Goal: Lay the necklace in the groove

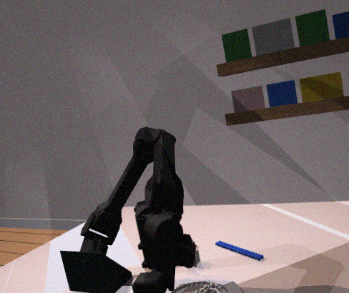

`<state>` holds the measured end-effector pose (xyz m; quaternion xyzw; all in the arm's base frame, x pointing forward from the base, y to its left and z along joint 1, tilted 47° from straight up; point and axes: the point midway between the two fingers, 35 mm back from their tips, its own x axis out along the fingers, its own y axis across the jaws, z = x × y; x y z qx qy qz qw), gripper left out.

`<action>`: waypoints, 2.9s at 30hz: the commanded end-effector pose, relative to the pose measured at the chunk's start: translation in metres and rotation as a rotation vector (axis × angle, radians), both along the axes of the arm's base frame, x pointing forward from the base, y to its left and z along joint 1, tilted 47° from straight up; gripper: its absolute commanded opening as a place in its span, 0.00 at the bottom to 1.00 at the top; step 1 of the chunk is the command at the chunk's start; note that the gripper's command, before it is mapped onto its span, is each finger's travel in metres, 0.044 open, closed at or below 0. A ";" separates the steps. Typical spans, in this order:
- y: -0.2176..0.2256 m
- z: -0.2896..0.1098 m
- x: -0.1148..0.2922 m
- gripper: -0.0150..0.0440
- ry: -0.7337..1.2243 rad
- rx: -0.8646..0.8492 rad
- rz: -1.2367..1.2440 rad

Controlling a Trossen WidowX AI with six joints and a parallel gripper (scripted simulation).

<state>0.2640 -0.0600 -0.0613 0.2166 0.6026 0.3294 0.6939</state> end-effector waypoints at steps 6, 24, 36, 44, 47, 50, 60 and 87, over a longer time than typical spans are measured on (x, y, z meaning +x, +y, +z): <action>0.000 0.003 0.003 0.91 -0.027 -0.006 0.030; 0.034 0.087 0.074 0.46 -0.624 -0.049 0.603; 0.039 0.080 0.075 0.46 -0.625 -0.056 0.607; 0.046 0.074 0.076 0.46 -0.625 -0.054 0.606; 0.050 0.071 0.076 0.46 -0.625 -0.052 0.605; 0.053 0.067 0.076 0.46 -0.625 -0.051 0.604; 0.060 0.061 0.076 0.41 -0.627 -0.053 0.613; 0.060 0.061 0.076 0.25 -0.627 -0.053 0.613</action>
